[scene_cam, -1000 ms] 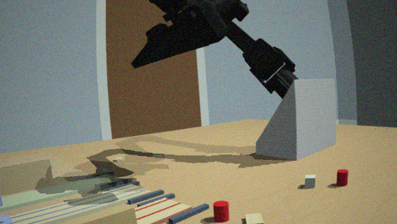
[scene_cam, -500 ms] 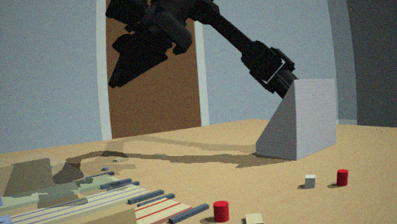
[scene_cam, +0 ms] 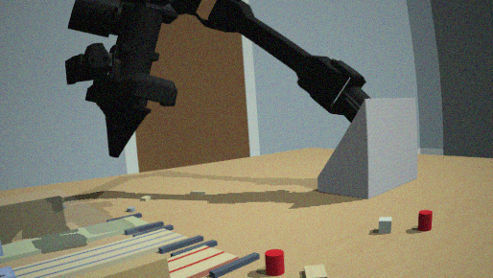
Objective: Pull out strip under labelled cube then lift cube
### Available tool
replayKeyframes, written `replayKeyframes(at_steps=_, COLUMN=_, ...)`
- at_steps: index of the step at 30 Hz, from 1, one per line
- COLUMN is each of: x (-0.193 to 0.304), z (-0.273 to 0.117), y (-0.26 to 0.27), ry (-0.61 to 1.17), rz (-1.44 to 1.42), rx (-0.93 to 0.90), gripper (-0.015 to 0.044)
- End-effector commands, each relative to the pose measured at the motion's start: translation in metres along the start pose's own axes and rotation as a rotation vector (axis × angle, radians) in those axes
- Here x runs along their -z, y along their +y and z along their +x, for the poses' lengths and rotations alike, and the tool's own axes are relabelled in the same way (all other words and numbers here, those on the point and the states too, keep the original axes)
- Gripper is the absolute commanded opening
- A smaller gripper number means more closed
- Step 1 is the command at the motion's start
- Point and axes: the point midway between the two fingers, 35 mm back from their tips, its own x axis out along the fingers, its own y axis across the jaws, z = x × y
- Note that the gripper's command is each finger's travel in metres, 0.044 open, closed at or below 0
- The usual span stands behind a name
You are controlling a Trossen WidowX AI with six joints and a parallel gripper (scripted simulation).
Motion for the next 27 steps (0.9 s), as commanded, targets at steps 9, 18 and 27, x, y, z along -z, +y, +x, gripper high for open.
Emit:
replayKeyframes(at_steps=9, x=0.017, z=0.032, y=-0.042, ry=0.253, rz=-0.049, rx=-0.067, gripper=0.0)
replayKeyframes(at_steps=18, x=0.019, z=0.044, y=-0.041, ry=0.253, rz=-0.049, rx=-0.067, gripper=0.0)
replayKeyframes(at_steps=27, x=0.023, z=0.058, y=-0.04, ry=0.252, rz=-0.048, rx=-0.068, gripper=0.0)
